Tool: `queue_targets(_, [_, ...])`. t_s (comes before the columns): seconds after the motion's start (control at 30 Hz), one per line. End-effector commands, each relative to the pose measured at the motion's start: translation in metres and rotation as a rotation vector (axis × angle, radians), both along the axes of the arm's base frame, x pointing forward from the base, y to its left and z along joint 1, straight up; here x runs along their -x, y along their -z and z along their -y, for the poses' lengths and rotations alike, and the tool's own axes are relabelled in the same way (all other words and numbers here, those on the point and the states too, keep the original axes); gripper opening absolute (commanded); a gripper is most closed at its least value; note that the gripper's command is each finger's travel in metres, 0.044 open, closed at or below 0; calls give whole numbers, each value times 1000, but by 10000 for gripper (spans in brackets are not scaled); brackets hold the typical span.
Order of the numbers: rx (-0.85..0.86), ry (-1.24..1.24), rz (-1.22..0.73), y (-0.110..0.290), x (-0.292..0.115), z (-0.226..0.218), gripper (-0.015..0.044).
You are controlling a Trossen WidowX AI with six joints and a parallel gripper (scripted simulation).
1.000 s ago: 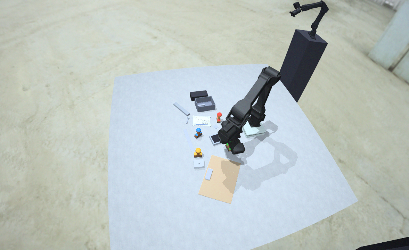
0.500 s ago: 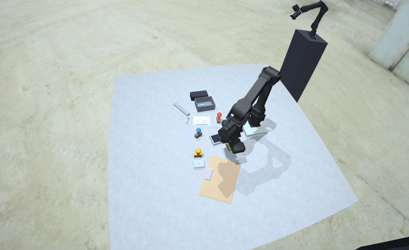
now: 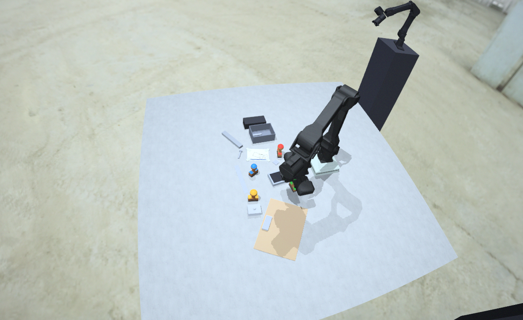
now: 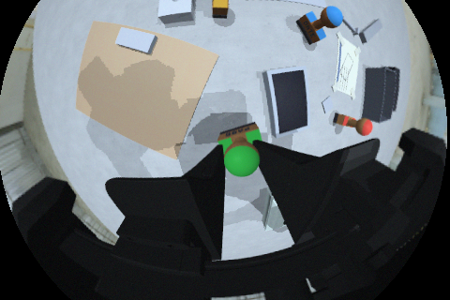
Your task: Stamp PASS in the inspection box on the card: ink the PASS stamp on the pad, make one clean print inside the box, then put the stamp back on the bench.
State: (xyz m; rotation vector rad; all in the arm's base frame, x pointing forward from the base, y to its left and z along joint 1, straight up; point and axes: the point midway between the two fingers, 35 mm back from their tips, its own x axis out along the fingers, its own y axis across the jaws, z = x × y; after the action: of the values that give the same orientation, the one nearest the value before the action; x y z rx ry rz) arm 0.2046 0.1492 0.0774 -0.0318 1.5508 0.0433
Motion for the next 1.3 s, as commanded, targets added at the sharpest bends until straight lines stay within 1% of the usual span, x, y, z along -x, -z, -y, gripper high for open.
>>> queue_targets(0.0, [3, 6, 4, -3, -1, 0, 0])
queue_targets(1.27, [7, 6, 4, -20, 0, 3, 0])
